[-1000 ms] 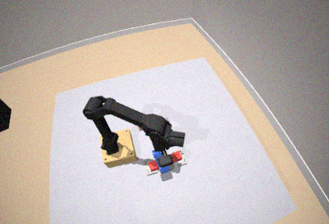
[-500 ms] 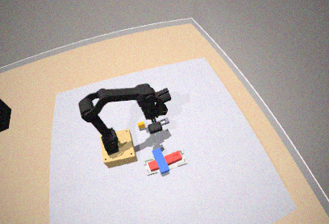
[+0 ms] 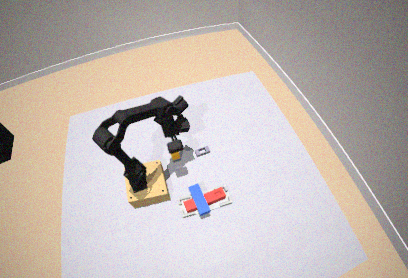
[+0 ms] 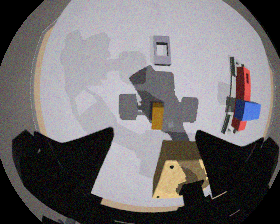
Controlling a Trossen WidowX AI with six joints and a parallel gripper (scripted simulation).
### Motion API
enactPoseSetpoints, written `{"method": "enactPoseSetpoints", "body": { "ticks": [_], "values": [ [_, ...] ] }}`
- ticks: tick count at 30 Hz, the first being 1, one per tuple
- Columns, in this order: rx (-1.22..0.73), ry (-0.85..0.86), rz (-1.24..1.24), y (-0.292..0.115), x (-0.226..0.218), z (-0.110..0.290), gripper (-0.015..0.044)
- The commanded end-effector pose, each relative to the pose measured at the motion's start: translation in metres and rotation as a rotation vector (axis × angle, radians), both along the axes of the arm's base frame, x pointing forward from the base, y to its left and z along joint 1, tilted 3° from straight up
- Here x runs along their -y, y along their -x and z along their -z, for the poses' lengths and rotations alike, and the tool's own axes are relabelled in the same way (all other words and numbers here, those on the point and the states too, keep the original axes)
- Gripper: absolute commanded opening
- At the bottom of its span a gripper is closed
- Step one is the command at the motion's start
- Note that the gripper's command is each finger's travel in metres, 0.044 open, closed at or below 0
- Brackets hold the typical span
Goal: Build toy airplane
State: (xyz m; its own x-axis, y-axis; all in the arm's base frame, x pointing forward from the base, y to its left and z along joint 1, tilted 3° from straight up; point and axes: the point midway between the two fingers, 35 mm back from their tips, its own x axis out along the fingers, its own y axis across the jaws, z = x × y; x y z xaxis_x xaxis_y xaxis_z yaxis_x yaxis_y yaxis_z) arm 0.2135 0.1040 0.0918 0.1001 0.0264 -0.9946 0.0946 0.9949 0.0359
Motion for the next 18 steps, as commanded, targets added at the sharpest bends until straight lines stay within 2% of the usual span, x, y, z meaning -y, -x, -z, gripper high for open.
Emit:
{"method": "enactPoseSetpoints", "body": {
  "ticks": [1,18],
  "values": [
    [-0.029,0.019,0.006,0.005,0.003,0.037,0.0440],
    [-0.029,0.019,0.006,0.003,0.002,0.061,0.0440]
  ]
}}
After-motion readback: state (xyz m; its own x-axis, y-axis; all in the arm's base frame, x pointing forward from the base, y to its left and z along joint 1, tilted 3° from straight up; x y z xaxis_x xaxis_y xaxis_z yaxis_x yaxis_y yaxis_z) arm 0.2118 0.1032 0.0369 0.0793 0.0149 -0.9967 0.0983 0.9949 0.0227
